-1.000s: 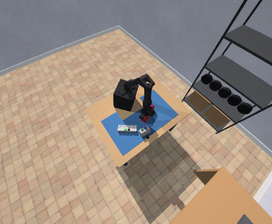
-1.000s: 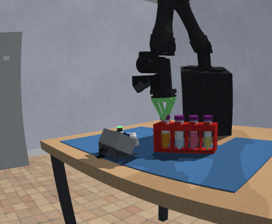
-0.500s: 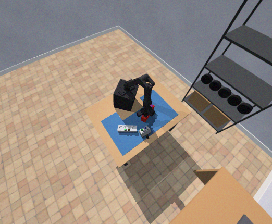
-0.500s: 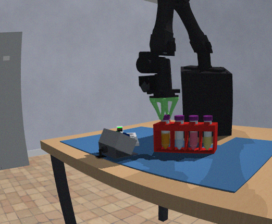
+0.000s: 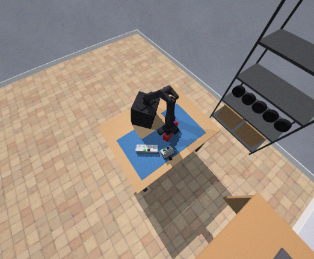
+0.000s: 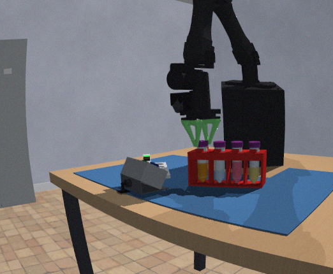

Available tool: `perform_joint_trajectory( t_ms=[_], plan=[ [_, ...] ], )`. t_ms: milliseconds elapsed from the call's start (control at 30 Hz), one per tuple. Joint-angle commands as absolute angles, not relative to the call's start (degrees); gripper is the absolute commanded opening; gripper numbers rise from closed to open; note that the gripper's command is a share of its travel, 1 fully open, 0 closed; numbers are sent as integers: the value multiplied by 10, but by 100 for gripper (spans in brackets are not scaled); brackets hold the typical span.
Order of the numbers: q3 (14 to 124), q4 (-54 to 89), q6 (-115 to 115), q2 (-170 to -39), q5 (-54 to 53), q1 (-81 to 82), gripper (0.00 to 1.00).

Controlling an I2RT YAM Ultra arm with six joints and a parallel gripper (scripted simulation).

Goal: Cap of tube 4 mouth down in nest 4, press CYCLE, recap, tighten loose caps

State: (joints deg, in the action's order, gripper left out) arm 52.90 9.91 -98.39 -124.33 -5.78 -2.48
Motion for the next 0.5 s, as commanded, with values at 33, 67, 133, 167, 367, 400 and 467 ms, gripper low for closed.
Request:
perform_joint_trajectory(
  t_ms=[33,67,133,167,367,400,467],
  plan=[
    [531,101,-904,-1239,-57,-25,49],
    [531,101,-856,-1239,-57,-25,49],
    [531,101,-763,-1239,-58,-25,49],
    [531,101,-761,-1239,-58,-25,49],
    [531,101,-570,-1239,-58,-25,49],
    [531,101,-570,-1239,-58,-25,49],
    [531,101,-522,-1239,-58,-25,49]
  ],
)
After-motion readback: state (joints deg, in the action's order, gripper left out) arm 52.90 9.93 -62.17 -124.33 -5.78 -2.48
